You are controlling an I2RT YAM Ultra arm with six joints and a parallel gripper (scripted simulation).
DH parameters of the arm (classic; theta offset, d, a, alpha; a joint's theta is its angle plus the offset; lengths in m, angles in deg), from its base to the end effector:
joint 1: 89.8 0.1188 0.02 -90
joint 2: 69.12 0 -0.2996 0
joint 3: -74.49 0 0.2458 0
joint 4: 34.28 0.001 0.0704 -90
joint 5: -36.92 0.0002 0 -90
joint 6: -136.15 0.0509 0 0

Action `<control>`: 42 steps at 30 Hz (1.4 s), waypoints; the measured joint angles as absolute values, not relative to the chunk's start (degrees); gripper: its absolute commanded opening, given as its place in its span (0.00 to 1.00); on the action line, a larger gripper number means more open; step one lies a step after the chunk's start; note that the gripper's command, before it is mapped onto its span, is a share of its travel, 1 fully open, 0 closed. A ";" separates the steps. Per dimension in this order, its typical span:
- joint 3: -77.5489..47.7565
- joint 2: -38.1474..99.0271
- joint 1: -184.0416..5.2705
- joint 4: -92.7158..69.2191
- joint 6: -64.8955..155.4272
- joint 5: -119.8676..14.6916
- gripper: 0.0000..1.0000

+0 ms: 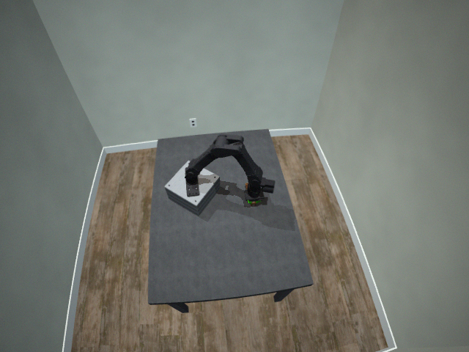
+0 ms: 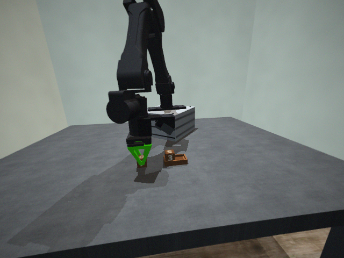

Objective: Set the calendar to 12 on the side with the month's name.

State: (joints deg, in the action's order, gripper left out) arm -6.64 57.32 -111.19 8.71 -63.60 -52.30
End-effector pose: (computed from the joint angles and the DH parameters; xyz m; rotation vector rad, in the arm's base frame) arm 0.3486 -0.1362 0.0638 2.1888 -2.2528 0.0513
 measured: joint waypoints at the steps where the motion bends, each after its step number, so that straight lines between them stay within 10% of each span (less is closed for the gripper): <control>1: -6.64 57.32 -111.19 8.71 -63.60 -52.30 0.26; 42: -12.72 43.92 -111.08 25.94 -63.49 -52.30 0.26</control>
State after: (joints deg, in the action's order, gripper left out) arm -12.72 43.92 -111.08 25.94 -63.49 -52.30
